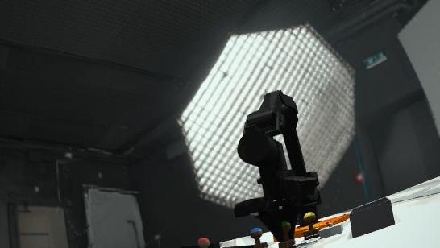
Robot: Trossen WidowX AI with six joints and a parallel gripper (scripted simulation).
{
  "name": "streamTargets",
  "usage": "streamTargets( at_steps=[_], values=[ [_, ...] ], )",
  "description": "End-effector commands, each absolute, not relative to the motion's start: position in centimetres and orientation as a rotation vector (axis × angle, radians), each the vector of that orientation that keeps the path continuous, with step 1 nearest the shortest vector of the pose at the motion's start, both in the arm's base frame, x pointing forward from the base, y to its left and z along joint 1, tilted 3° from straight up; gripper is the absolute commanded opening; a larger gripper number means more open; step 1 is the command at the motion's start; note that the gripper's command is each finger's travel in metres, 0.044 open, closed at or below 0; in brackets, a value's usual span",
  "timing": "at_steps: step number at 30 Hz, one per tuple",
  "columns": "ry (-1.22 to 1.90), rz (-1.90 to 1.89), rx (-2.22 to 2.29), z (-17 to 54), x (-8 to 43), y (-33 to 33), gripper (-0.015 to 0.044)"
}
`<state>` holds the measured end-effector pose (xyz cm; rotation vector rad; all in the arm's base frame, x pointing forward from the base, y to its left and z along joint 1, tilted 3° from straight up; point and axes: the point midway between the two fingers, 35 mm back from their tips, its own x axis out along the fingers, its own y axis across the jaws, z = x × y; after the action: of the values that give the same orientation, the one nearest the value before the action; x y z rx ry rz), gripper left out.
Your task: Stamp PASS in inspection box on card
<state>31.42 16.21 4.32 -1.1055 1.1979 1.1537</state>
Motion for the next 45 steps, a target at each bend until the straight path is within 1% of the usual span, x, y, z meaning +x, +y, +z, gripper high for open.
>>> streamTargets(
  at_steps=[1, 29, 45],
  values=[
    [1.196, 1.155, -1.103, 4.1, 31.5, 16.3, 0.0000],
    [1.196, 1.155, -1.103, 5.5, 31.5, 16.2, 0.0000],
    [1.195, 1.155, -1.103, 8.0, 31.6, 16.2, 0.0000]
  ],
)
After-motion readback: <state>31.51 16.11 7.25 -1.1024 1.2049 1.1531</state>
